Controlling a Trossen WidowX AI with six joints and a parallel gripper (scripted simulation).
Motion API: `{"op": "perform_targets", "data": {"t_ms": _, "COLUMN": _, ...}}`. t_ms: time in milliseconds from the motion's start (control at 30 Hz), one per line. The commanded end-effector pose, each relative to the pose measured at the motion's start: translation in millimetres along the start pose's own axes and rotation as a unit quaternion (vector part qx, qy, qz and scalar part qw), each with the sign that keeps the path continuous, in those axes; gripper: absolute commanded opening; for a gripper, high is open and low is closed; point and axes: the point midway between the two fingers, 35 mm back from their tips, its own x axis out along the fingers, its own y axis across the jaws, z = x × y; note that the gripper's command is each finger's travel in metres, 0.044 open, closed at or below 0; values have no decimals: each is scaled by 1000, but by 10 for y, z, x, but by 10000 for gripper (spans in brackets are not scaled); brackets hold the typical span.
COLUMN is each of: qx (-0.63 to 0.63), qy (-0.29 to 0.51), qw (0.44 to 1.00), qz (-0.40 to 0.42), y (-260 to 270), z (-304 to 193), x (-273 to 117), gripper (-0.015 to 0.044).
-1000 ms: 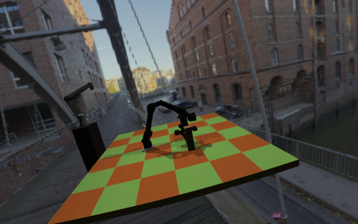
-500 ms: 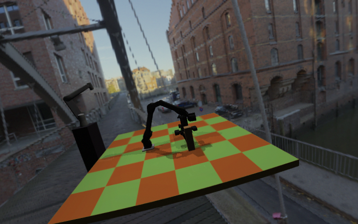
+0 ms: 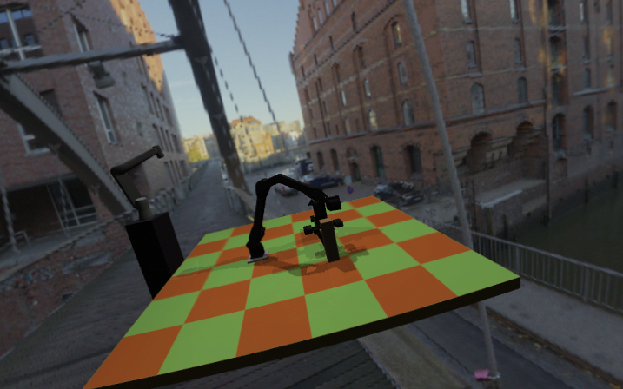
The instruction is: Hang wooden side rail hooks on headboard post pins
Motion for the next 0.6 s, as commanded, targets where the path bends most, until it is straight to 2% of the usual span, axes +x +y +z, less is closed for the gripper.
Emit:
{"op": "perform_targets", "data": {"t_ms": 0, "qx": 4, "qy": -2, "qw": 1000, "qz": -1, "y": -2, "z": 1, "x": -22, "gripper": 0}}
{"op": "perform_targets", "data": {"t_ms": 567, "qx": 4, "qy": -2, "qw": 1000, "qz": -1, "y": -2, "z": 1, "x": -51, "gripper": 0}}
